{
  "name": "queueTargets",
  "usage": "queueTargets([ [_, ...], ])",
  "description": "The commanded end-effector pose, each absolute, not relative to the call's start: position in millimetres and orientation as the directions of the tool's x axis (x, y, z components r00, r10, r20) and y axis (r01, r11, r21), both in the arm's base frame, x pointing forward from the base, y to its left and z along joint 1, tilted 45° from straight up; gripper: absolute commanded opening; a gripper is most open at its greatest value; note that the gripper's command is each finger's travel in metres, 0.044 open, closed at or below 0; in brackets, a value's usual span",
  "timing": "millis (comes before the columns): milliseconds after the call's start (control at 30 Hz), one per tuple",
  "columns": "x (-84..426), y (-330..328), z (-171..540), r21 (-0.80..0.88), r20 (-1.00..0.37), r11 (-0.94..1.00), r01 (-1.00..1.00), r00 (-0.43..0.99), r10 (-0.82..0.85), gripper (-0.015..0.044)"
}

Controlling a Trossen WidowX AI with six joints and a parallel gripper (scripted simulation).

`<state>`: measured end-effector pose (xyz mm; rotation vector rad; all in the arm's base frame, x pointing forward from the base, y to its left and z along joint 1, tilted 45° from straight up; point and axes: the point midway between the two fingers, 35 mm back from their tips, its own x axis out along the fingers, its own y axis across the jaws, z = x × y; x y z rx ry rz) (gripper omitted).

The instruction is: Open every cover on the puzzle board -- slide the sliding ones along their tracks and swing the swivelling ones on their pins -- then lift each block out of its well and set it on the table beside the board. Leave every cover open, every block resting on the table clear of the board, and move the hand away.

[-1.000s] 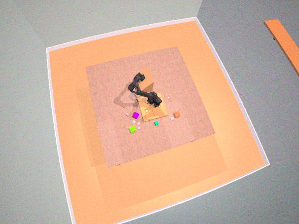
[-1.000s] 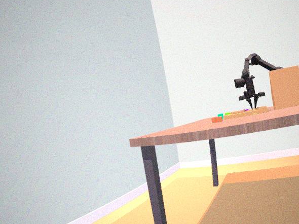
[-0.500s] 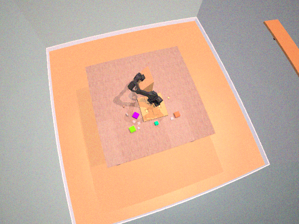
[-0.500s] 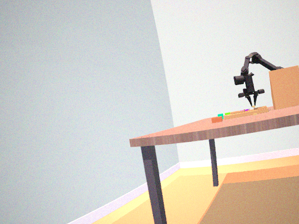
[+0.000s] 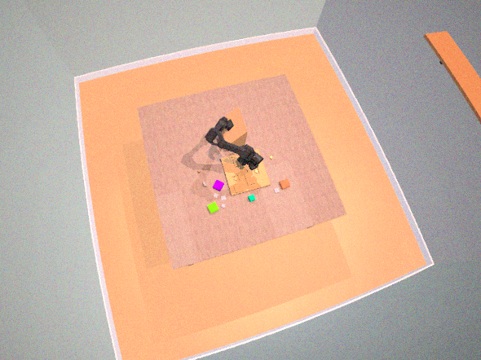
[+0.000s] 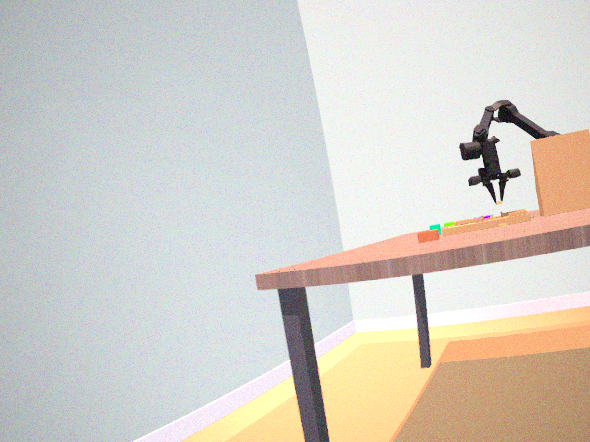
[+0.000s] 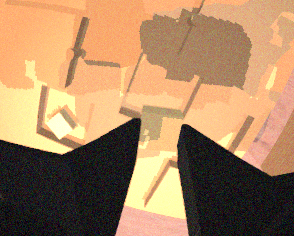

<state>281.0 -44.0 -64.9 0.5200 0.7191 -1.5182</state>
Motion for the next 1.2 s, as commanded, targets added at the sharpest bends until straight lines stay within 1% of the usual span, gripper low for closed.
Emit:
queueTargets([
  [0, 283, -37, -58, -0.122, -0.709, 0.008, 0.992, -0.082, -0.701, 0.008],
  [367, 284, -18, -39, -0.122, -0.709, 0.008, 0.992, -0.082, -0.701, 0.008],
  [1167, 287, 55, -96, -0.119, -0.729, 0.019, 0.993, -0.074, -0.68, 0.008],
])
